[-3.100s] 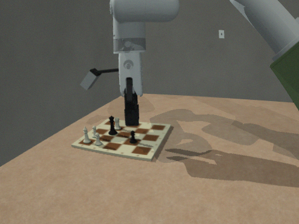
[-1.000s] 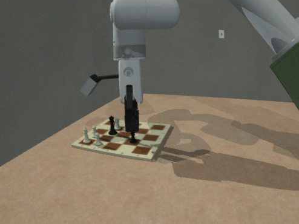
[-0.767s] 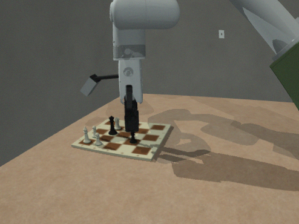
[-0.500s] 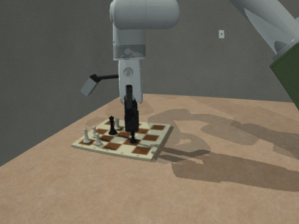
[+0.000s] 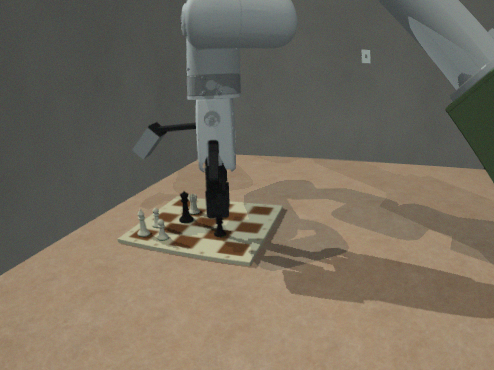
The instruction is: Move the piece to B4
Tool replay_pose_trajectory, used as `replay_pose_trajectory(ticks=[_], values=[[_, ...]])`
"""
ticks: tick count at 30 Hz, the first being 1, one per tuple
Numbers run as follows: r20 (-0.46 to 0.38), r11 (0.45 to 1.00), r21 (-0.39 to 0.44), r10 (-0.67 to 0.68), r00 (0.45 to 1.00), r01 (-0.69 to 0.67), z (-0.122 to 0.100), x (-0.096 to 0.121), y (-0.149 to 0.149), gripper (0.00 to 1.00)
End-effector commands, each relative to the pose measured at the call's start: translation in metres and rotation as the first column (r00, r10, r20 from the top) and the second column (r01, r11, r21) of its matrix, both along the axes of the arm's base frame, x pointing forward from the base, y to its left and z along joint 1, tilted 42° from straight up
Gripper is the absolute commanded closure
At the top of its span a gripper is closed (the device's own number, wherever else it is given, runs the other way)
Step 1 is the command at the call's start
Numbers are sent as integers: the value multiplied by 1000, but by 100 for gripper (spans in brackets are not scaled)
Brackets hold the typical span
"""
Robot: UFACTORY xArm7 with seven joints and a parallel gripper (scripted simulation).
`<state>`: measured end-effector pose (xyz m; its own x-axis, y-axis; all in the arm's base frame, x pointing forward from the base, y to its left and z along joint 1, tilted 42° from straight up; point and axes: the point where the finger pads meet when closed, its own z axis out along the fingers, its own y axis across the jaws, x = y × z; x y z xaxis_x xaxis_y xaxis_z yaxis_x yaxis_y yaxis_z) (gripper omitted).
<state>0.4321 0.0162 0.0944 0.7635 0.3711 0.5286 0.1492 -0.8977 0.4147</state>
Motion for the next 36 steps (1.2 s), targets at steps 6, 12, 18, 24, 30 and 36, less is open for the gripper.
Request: replay_pose_trajectory(ticks=[6, 12, 18, 24, 30, 36], values=[[1, 1000, 0, 2, 1000, -2, 1, 0, 1, 66], [2, 1000, 0, 2, 1000, -2, 0, 1, 1, 66], [2, 1000, 0, 2, 1000, -2, -2, 2, 0, 66], [1, 1000, 0, 2, 1000, -2, -9, 9, -2, 66], [2, 1000, 0, 2, 1000, -2, -18, 16, -5, 66], [2, 1000, 0, 2, 1000, -2, -22, 20, -7, 66]])
